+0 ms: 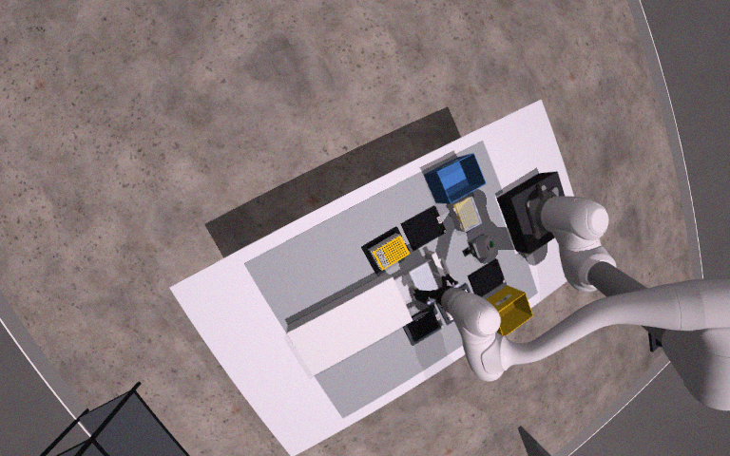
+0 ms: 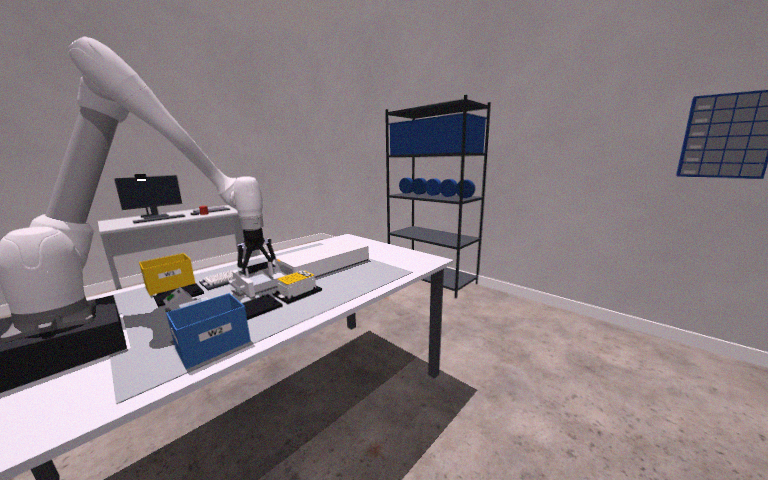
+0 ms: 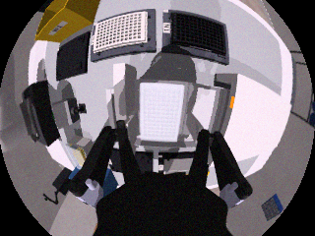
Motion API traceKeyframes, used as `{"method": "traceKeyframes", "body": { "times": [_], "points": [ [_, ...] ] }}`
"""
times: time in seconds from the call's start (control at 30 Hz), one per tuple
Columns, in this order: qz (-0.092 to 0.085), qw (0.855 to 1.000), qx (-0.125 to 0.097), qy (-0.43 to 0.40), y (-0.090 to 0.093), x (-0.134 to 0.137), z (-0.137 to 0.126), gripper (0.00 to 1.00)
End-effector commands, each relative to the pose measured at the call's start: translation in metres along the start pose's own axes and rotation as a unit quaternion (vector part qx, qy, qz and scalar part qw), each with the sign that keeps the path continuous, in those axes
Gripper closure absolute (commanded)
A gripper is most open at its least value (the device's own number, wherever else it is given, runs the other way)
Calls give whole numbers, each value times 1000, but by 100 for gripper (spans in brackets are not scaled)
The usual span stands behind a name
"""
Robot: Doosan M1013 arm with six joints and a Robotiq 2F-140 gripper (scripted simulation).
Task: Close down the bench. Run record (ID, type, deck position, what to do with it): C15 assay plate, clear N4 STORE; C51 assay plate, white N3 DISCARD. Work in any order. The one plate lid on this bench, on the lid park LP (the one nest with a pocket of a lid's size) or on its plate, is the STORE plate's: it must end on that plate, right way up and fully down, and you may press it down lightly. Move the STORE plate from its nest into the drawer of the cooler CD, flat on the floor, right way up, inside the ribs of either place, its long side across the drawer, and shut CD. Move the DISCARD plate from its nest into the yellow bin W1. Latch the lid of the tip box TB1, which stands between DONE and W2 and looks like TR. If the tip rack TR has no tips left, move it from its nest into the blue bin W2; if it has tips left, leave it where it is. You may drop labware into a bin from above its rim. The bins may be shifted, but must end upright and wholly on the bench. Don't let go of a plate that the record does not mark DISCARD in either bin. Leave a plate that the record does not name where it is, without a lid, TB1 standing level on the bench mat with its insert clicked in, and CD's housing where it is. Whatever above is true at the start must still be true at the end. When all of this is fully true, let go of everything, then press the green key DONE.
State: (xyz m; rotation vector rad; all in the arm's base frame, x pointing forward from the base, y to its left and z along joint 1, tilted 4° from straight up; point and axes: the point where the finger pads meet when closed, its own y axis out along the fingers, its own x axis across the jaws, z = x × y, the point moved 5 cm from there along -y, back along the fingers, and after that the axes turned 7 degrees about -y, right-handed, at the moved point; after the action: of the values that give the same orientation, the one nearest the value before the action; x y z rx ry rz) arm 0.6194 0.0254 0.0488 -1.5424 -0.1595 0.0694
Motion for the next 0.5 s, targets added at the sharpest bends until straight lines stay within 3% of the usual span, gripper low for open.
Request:
{"method": "traceKeyframes", "body": {
  "times": [0.0, 0.47],
  "points": [
    [0, 1000, 0, 0, -5, 0, 0, 34],
    [0, 1000, 0, 0, -21, 0, 0, 34]
  ]
}}
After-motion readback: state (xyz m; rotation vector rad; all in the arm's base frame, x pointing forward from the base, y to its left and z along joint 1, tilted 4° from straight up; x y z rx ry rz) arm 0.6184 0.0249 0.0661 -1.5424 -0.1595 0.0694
